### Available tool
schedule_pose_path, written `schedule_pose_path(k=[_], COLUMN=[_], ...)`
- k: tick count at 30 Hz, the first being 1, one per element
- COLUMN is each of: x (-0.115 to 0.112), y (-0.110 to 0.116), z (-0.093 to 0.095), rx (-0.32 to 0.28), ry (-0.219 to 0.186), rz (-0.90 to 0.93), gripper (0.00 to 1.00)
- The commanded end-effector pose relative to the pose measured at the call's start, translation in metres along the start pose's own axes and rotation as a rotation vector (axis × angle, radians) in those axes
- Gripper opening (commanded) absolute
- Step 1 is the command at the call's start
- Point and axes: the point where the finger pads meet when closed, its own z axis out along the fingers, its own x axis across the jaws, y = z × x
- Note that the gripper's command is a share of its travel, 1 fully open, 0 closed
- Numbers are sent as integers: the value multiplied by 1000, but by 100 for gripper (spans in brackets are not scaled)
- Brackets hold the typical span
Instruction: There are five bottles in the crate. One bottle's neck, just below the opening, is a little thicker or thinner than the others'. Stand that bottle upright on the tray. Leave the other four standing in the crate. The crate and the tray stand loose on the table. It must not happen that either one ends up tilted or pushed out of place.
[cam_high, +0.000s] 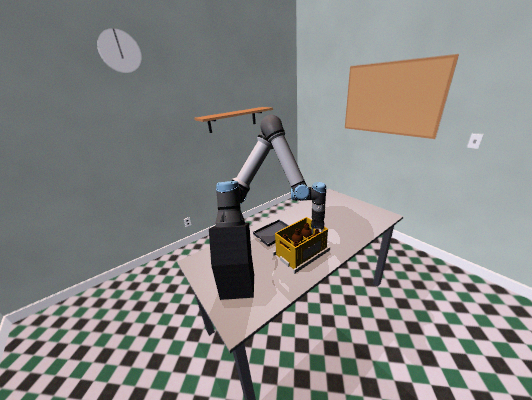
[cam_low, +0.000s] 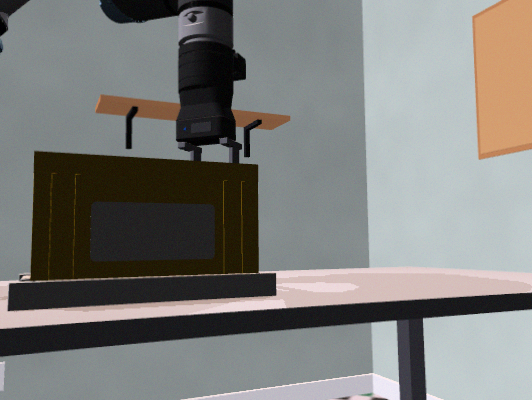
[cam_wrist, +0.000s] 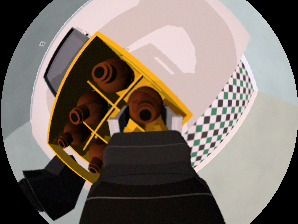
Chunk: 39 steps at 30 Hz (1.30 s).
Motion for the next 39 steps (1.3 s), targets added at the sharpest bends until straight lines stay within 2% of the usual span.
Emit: schedule_pose_path(k=[1,14,15,39], x=[1,1,1,1], y=[0,0,0,0], z=[-1,-1,-1,-1], rx=[0,0,0,0], ry=[1,1,1,1], rz=[0,0,0,0], gripper=[100,100,0,0])
